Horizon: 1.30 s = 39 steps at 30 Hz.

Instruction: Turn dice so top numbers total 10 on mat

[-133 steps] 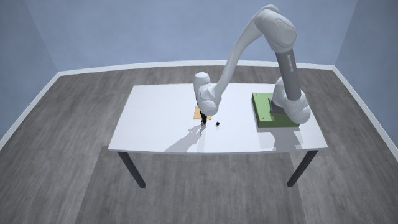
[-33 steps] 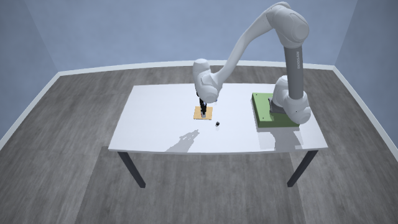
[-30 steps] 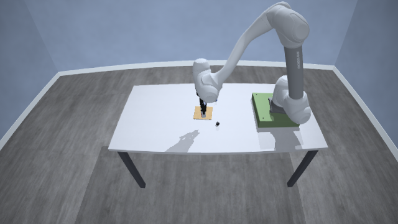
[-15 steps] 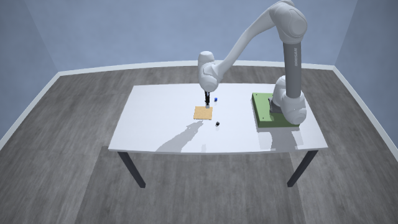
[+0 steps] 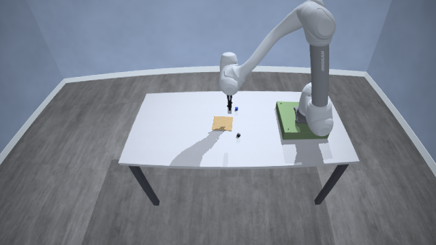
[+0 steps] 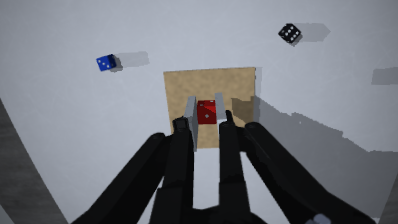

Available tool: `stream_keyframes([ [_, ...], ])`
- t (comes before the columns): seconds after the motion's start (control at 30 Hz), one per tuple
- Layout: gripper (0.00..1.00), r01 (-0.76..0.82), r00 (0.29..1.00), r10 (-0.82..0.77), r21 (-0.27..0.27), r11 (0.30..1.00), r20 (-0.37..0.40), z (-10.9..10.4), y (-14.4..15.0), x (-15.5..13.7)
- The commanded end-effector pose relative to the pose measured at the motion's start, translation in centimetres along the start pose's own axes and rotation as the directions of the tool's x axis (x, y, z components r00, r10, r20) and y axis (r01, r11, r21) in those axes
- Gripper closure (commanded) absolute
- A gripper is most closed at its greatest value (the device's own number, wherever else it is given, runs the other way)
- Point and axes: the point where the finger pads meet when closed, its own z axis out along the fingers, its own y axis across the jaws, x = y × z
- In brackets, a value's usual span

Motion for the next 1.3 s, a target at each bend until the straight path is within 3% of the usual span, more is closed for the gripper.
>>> stream_keyframes([
  [0.0,0.91,0.0,1.0,0.0,0.0,1.0,0.0,0.0,0.0,0.0],
  [0.33,0.91,0.0,1.0,0.0,0.0,1.0,0.0,1.8,0.0,0.0],
  [0.83,0.91,0.0,1.0,0.0,0.0,1.0,0.0,8.4,0.0,0.0],
  [1.27,0.91,0.0,1.0,0.0,0.0,1.0,0.0,9.6,0.0,0.0],
])
